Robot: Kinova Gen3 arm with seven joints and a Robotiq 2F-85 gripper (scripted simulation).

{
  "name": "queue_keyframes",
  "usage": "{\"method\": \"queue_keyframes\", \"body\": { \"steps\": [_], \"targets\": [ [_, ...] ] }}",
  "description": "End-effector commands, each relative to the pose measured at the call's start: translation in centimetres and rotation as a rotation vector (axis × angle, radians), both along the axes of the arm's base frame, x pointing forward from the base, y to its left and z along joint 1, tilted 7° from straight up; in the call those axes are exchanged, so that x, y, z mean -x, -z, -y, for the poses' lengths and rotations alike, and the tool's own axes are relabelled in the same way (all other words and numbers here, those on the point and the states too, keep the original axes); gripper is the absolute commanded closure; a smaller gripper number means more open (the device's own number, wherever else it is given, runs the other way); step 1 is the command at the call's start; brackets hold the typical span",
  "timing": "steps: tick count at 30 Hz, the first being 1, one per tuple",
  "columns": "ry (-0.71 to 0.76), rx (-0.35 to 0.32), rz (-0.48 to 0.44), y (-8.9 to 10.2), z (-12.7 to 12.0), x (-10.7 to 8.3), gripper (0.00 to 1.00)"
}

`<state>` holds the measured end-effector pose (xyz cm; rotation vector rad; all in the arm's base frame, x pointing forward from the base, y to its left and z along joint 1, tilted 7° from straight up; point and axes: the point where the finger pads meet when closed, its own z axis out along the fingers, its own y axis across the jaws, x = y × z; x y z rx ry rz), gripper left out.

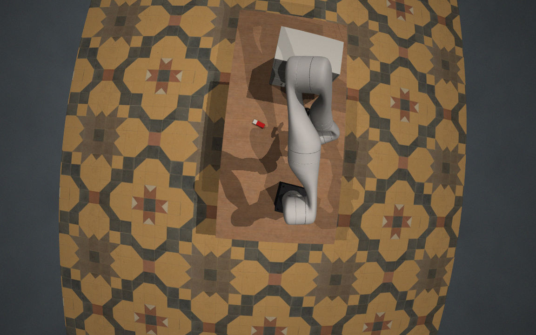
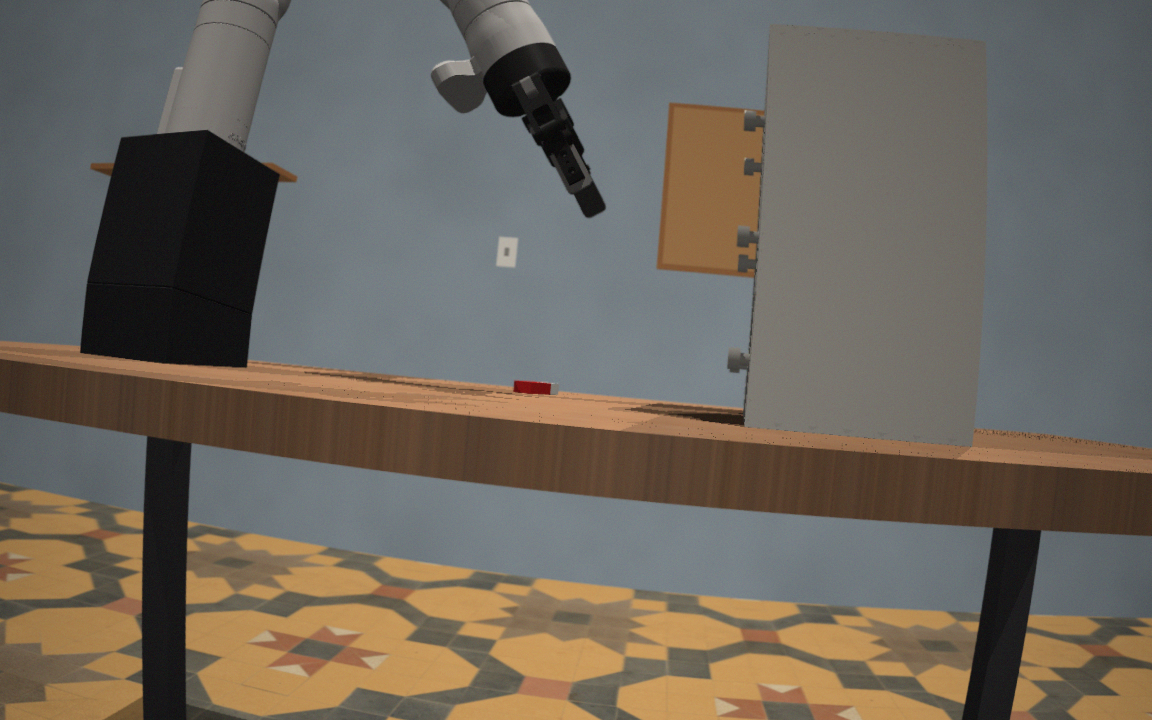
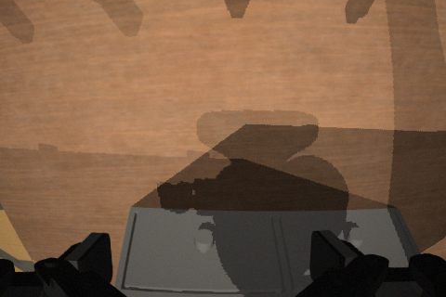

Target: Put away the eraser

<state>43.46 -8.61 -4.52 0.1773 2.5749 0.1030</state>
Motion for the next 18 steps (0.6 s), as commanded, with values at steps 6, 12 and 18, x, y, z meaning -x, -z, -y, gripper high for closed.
{"method": "queue_keyframes", "body": {
  "steps": [6,12,18],
  "targets": [
    [0.065,0.016,0.153,2.2,-0.1,-1.2,0.0],
    [0.071,0.022,0.202,2.7,-0.1,-1.6,0.0],
    [0.078,0.03,0.262,3.4,-0.1,-2.2,0.0]
  ]
}}
